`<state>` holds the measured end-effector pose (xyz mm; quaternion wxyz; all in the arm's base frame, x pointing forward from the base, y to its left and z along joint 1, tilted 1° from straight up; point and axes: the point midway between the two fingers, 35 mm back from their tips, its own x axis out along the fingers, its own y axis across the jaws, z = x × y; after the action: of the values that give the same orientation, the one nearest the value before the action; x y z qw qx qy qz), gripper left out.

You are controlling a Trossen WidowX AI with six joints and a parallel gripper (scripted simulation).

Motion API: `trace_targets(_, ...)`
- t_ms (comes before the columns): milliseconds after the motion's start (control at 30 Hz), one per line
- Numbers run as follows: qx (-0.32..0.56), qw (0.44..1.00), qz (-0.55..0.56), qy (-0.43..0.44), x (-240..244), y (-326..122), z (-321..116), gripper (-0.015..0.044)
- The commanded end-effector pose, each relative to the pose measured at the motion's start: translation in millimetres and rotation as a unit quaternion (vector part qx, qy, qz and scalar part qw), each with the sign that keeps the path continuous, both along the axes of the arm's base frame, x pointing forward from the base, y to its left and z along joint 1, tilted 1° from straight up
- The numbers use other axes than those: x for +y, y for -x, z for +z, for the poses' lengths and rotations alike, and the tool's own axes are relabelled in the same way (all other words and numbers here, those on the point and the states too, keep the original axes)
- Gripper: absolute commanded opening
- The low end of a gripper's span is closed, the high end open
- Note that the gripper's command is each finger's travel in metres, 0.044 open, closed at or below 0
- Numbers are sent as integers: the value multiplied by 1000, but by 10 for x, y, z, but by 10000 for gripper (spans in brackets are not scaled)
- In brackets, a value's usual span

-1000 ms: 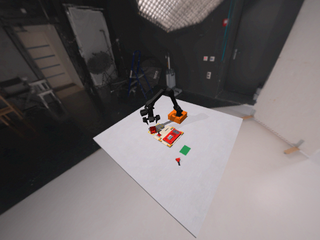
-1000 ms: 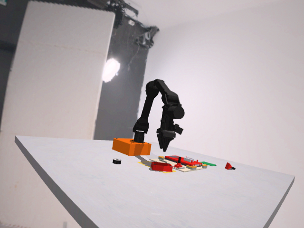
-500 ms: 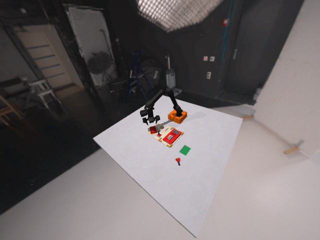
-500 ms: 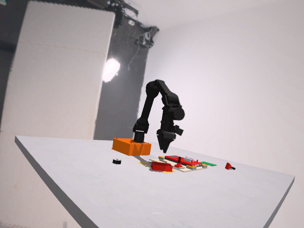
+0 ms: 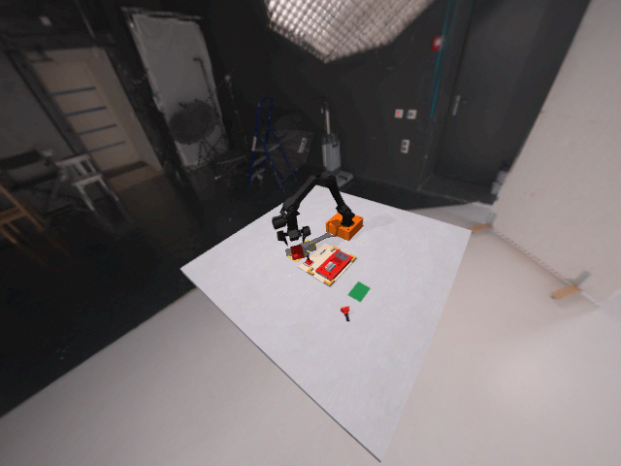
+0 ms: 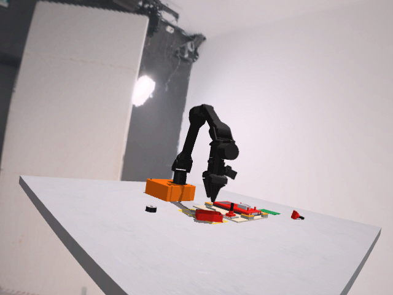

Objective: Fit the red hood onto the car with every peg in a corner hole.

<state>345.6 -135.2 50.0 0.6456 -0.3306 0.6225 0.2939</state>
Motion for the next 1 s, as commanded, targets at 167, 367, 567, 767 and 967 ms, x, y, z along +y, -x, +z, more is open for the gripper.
trace_targets(167,4,1000,1,-3,12,-1,-120,440)
trace_targets(367,4,1000,1,-3,15,-6,-177,440)
trace_targets(567,4,1000,1,-3,18,-10,-235,440)
trace_targets(767,4,1000,1,-3,22,-13,-292,440)
trace_targets(967,4,1000,1,-3,27,-17,-348,440)
